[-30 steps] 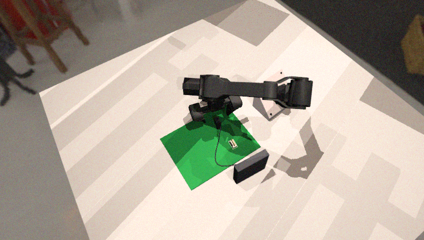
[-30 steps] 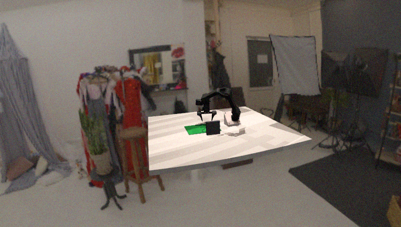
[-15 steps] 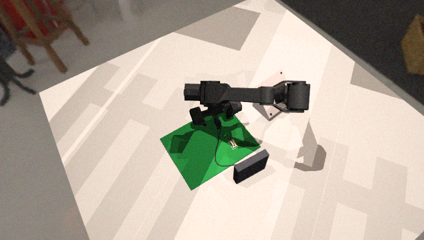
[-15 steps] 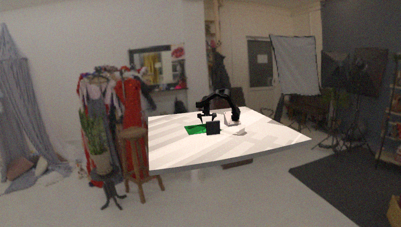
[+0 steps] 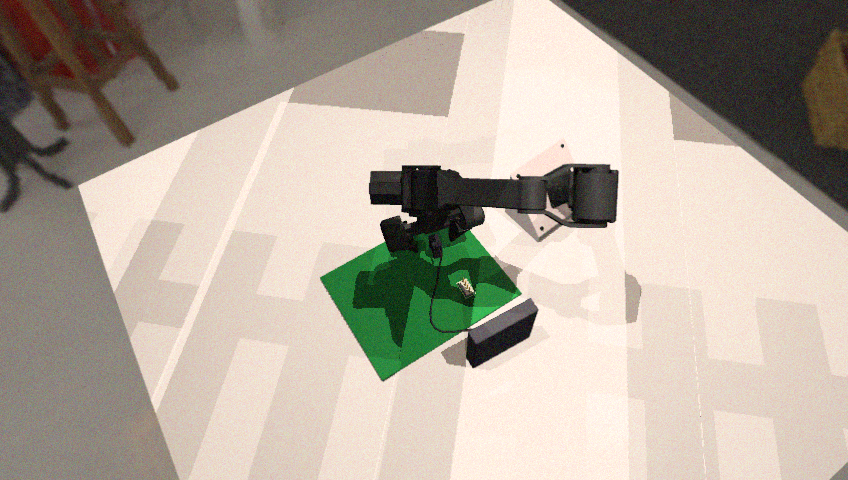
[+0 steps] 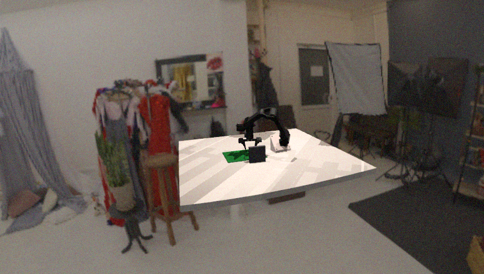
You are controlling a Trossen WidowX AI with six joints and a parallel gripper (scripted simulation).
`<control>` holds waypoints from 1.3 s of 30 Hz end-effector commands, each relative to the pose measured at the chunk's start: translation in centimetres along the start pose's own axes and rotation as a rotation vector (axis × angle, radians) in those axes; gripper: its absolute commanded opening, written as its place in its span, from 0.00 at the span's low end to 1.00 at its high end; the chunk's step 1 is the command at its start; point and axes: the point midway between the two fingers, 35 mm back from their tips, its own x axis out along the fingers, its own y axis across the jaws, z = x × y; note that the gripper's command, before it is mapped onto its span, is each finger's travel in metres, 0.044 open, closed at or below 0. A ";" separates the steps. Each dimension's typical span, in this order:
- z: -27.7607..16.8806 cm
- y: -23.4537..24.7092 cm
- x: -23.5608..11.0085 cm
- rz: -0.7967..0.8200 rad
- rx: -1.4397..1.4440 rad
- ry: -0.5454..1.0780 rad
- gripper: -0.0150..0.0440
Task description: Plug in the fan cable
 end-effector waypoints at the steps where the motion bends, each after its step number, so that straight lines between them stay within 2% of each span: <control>1: 0.0 0.0 0.0 0.000 0.000 0.000 0.69; 10: 0.0 0.0 0.0 0.000 0.000 0.000 0.29; 14: 0.0 0.0 -0.3 0.000 0.000 0.000 0.25; 18: 0.1 0.1 -4.7 -0.002 0.009 0.003 0.25; 24: -0.1 0.0 -5.0 -0.002 0.006 0.003 0.25; 32: -10.2 -2.7 -4.9 -0.004 -0.130 0.009 0.25; 39: -10.5 -2.8 -4.8 -0.005 -0.134 0.010 0.25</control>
